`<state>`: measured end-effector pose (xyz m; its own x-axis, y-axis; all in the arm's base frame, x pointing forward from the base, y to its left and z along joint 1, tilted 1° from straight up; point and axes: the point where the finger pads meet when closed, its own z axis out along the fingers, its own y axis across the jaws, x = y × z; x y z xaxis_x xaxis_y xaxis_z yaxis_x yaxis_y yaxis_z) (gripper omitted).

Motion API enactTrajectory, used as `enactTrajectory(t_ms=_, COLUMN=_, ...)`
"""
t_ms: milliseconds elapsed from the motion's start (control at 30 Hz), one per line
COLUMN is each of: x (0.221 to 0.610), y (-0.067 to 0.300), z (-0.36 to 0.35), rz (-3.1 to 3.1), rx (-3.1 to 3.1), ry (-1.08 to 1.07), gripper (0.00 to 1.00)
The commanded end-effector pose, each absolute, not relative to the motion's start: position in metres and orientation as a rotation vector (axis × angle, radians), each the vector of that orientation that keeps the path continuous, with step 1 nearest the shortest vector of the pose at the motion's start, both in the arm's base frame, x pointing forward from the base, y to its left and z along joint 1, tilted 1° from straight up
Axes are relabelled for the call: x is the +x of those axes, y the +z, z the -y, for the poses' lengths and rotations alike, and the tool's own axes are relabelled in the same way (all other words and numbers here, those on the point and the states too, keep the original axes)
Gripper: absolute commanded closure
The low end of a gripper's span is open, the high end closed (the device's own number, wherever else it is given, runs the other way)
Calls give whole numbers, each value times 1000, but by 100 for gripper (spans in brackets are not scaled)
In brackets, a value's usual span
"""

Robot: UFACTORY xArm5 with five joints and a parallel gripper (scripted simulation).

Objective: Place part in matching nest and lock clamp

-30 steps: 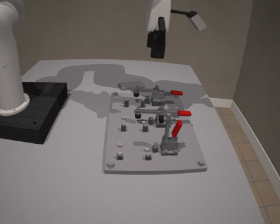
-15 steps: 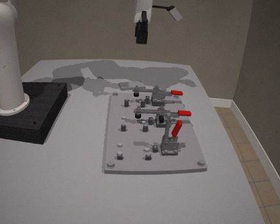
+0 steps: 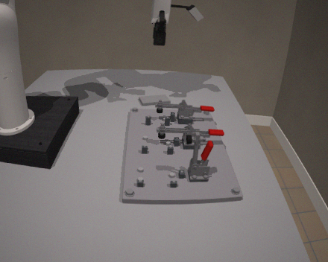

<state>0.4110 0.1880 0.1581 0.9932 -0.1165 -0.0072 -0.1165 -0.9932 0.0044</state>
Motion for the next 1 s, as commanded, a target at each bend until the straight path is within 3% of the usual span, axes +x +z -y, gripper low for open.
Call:
enactTrajectory(t_ms=0, x=412, y=160, z=-193, rz=184, rx=3134, ry=-7, gripper=0)
enactTrajectory(t_ms=967, x=412, y=160, z=-193, rz=-80, rx=3139, ry=-7, gripper=0)
